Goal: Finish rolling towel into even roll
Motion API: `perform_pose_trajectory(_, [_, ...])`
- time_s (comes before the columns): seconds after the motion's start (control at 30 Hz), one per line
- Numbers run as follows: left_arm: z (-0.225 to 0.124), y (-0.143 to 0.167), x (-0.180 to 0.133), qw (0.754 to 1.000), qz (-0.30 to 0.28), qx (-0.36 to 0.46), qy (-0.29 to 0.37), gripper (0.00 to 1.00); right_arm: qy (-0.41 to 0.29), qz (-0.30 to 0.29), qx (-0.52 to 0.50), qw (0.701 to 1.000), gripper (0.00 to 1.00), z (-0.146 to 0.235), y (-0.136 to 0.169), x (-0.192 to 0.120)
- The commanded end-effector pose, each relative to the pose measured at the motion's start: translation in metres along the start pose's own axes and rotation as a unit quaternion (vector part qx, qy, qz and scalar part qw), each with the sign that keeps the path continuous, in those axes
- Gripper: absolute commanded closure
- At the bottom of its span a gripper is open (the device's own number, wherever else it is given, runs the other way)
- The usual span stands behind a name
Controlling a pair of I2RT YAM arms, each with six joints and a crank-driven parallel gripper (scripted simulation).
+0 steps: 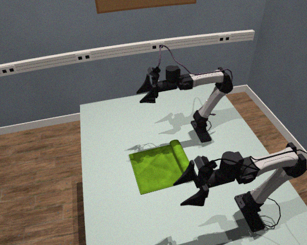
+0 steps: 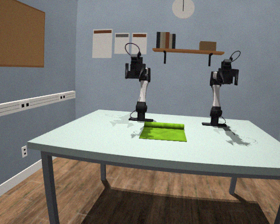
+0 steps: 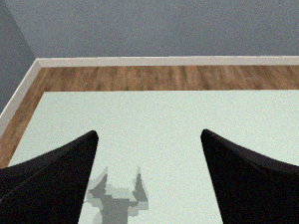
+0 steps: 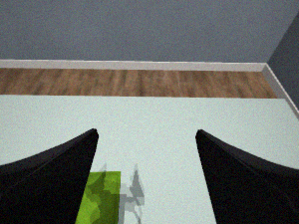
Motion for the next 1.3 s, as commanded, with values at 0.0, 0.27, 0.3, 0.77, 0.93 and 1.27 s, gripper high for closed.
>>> perform_pose_trajectory(0.0, [-0.005, 0.004, -0.003, 1.000, 0.001, 0.009, 0.013, 0.07, -0.012, 0.007, -0.009, 1.000, 0.07, -0.001, 0.005, -0.004])
perform_pose_trajectory(0.27, [-0.034, 0.021, -0.020, 0.995, 0.006, 0.054, 0.079, 0.06, -0.072, 0.042, -0.056, 0.995, 0.06, -0.004, 0.029, -0.021])
perform_pose_trajectory(0.3, [-0.039, 0.024, -0.022, 0.994, 0.007, 0.062, 0.091, 0.06, -0.082, 0.048, -0.064, 0.993, 0.06, -0.004, 0.033, -0.024])
perform_pose_trajectory(0.77, [-0.114, 0.067, -0.060, 0.949, 0.019, 0.178, 0.259, 0.05, -0.235, 0.136, -0.183, 0.945, 0.05, -0.009, 0.094, -0.063])
perform_pose_trajectory(0.93, [-0.144, 0.082, -0.072, 0.921, 0.024, 0.220, 0.321, 0.05, -0.291, 0.168, -0.226, 0.914, 0.05, -0.009, 0.117, -0.076])
perform_pose_trajectory(1.27, [-0.213, 0.114, -0.098, 0.839, 0.033, 0.307, 0.447, 0.04, -0.405, 0.234, -0.315, 0.826, 0.04, -0.005, 0.167, -0.103])
Point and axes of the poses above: on each arm, the point where the finger pads meet when closed, its own x axis out along the fingers, its own z axis across the jaws, y = z × x, the point moved 6 cm from there along -x, back along the fingers, and after that the axes turned 14 degrees about x, right-handed, at the moved point
